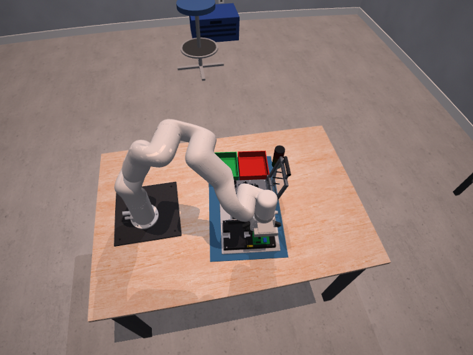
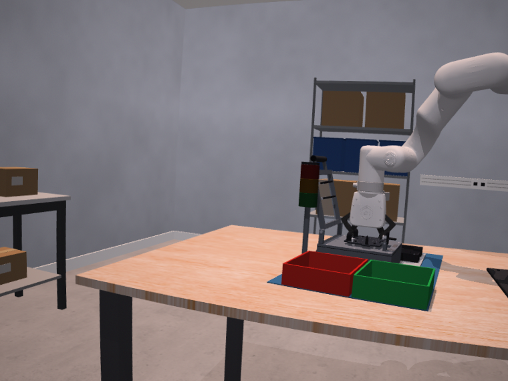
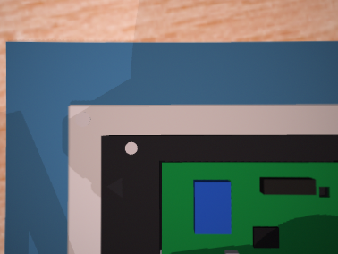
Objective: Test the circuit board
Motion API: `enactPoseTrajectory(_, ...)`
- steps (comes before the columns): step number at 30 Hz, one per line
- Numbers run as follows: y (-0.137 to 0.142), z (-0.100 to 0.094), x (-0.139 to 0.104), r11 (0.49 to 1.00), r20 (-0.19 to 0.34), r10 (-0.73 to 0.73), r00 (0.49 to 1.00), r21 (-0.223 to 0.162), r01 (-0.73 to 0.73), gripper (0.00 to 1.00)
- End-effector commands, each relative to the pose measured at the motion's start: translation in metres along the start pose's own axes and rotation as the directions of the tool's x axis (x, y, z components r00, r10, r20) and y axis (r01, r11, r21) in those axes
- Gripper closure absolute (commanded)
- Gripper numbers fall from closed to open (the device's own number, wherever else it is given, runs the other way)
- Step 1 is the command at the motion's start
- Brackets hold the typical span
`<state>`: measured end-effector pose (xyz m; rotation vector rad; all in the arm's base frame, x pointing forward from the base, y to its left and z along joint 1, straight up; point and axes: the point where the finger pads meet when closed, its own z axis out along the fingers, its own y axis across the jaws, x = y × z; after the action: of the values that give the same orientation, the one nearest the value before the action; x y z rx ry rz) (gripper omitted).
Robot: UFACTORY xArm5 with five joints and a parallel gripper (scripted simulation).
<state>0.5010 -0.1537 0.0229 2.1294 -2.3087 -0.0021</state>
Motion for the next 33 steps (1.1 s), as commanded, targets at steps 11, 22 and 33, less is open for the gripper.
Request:
enactPoseTrajectory(11,-0.002,-0.021,0.000,1.000,-0.001,0.000,1.000,0.005,0.000,0.21)
enactPoseTrajectory(22,-0.002,-0.027,0.000,1.000,-0.001,0.000,1.000,0.005,0.000,0.21)
enactPoseTrajectory(33,-0.002,-0.038,0.000,1.000,-0.001,0.000,1.000,0.005,0.000,0.21)
